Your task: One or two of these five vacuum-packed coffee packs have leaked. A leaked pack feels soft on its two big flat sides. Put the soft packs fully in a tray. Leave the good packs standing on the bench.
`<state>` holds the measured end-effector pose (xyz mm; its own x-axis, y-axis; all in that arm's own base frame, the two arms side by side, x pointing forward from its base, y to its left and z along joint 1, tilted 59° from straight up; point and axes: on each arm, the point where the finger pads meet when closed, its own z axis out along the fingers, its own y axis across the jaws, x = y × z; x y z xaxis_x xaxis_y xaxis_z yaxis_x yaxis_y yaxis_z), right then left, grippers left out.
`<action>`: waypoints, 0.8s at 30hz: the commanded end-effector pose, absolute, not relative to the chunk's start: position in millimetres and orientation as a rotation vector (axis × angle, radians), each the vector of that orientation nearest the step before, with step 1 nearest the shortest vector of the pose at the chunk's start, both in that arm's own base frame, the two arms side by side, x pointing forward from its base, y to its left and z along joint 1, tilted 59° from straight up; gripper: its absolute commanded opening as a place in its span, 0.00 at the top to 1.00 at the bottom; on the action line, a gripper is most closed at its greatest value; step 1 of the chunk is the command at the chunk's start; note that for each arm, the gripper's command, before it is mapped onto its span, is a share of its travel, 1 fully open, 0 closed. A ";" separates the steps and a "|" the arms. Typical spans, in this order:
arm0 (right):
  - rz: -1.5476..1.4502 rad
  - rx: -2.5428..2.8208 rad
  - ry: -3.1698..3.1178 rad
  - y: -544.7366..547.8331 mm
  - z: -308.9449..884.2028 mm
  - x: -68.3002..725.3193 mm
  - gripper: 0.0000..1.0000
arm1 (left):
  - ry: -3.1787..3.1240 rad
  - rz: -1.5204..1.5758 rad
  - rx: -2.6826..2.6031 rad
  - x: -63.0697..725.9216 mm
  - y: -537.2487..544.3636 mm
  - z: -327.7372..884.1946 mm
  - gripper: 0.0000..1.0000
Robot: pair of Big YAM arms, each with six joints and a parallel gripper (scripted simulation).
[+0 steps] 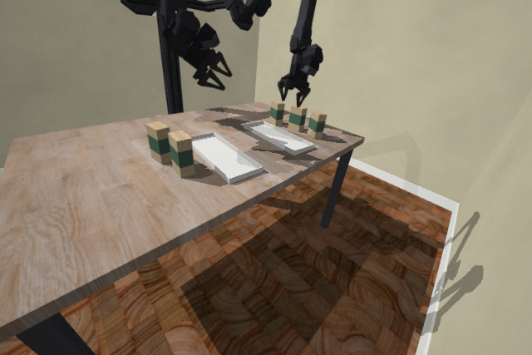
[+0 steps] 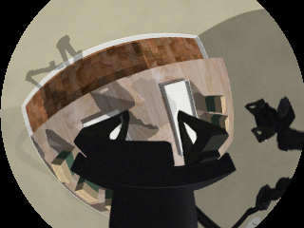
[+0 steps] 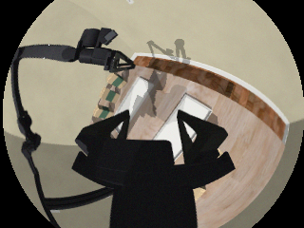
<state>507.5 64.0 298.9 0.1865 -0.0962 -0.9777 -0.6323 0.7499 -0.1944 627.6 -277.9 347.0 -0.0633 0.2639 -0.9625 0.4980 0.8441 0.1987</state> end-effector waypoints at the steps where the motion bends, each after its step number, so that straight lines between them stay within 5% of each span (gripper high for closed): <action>1: 0.351 -0.693 1.370 59.3 299.2 503.2 0.22 | 1.681 -0.186 0.621 618.4 -276.3 345.0 0.22; 15: 0.100 -0.375 1.842 -19.1 205.6 506.2 0.22 | 2.103 0.239 0.382 587.8 -197.1 254.1 0.22; 24: -0.038 -0.161 2.054 -64.4 161.6 505.3 0.22 | 2.064 0.256 0.355 570.6 -138.4 240.2 0.22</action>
